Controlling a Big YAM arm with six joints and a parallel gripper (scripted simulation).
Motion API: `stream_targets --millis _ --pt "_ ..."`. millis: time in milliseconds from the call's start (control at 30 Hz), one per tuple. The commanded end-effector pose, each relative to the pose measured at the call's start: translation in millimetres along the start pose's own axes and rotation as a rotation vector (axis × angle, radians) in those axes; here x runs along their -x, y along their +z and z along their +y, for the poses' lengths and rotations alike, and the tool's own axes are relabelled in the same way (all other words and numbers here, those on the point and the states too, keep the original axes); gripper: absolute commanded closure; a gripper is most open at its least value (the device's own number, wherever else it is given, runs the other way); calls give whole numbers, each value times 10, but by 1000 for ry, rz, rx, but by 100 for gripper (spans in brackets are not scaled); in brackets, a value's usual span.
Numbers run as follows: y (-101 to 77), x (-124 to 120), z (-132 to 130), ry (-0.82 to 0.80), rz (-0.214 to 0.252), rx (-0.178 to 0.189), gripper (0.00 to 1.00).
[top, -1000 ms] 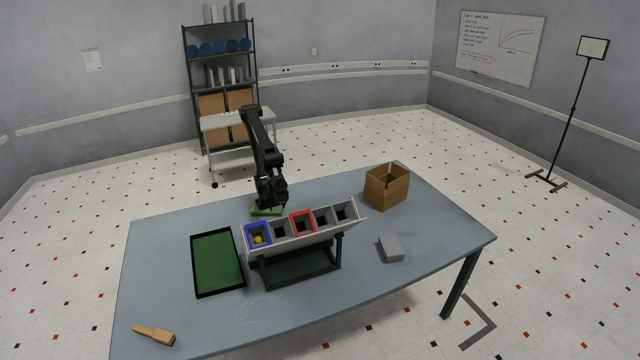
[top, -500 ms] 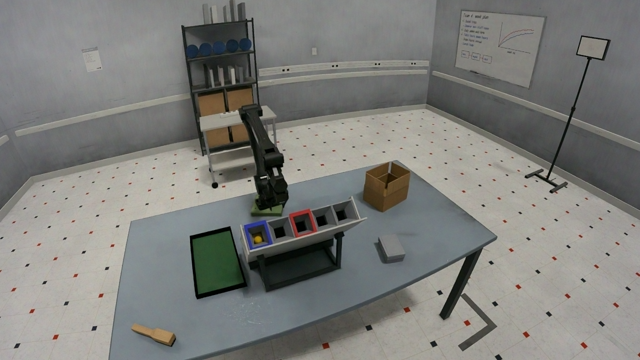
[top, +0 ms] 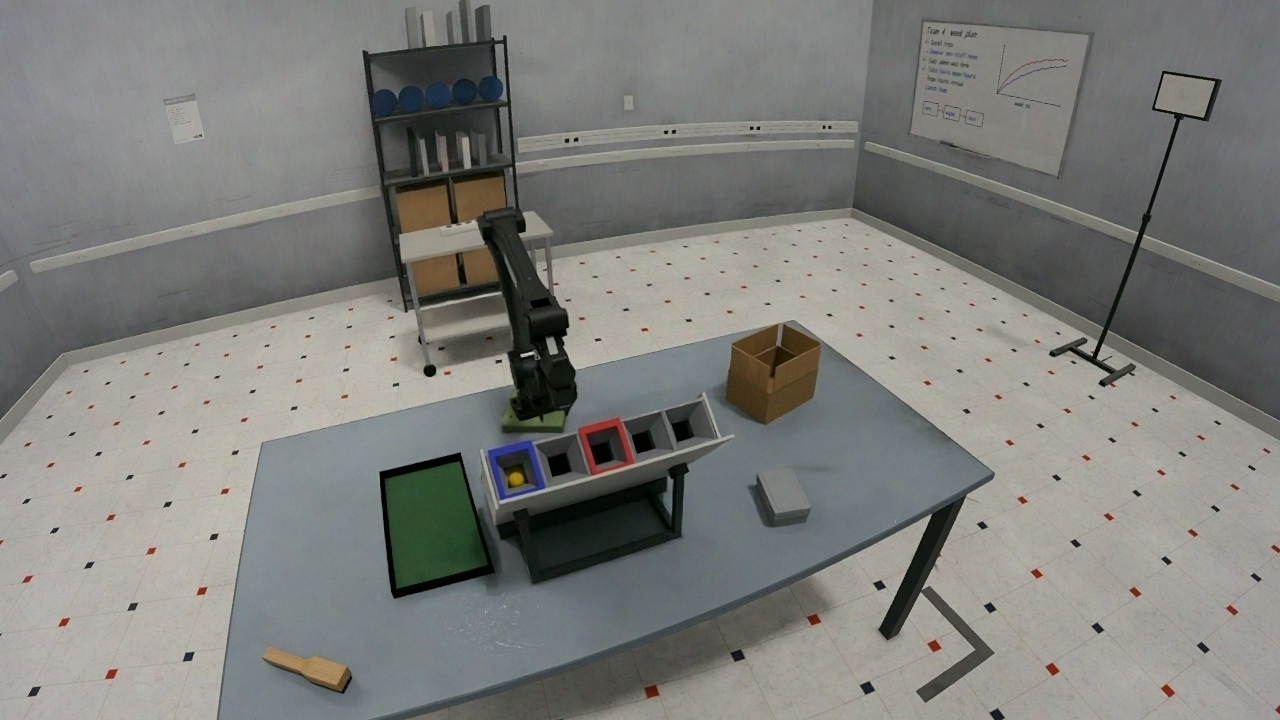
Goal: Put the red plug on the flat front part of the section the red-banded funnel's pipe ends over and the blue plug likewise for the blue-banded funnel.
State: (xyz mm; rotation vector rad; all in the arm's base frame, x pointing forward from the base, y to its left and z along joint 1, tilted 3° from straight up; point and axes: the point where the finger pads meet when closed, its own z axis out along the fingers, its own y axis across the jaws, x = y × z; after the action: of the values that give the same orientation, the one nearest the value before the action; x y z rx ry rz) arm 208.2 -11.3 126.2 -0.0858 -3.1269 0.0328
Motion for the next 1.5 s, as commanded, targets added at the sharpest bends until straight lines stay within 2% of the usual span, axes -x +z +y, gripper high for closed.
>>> stream_targets --millis 0,500,1133,1467 --pt "-210 186 17 1 -44 2 41" --pt "-217 181 20 2 -67 5 41" --pt "-217 186 20 1 -69 5 41" --pt "-280 245 28 2 -68 5 41"
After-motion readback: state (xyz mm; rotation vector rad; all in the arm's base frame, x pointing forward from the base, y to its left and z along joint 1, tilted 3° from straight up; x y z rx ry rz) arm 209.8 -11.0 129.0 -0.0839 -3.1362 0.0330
